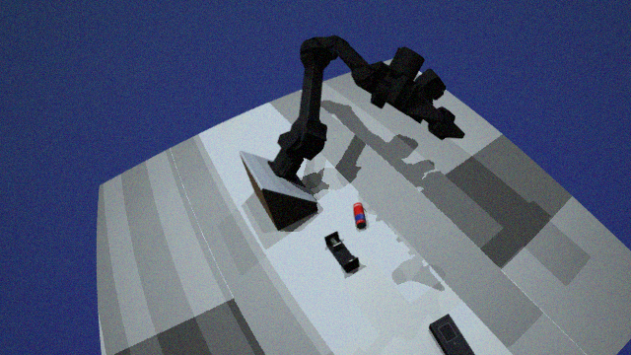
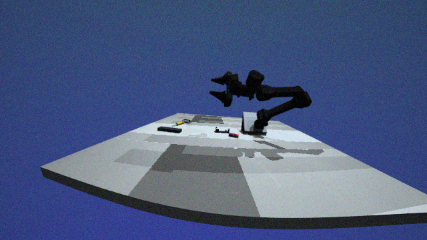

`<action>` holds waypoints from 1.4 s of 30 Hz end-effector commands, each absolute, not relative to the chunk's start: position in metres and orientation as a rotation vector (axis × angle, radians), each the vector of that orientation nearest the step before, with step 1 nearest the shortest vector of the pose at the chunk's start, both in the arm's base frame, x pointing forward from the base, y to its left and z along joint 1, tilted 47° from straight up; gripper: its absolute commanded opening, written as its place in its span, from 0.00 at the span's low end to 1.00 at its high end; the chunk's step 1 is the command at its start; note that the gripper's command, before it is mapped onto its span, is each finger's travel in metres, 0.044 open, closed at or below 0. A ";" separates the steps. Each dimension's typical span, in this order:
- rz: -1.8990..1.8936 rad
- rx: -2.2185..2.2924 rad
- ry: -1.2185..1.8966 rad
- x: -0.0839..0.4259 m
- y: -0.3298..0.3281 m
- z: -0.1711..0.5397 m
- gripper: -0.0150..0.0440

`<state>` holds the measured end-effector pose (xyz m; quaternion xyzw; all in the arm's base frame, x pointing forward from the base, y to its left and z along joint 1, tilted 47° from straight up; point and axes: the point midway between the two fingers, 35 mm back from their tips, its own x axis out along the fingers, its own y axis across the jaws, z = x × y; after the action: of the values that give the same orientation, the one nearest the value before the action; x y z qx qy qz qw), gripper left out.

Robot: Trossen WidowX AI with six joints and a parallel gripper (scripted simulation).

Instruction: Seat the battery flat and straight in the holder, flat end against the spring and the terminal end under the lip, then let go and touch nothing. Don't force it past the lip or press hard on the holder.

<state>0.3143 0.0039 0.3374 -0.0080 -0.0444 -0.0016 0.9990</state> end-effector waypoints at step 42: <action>0.357 0.938 1.612 0.194 0.055 0.090 0.66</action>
<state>0.1950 0.0540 0.0910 0.3960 0.6870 0.1542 0.5895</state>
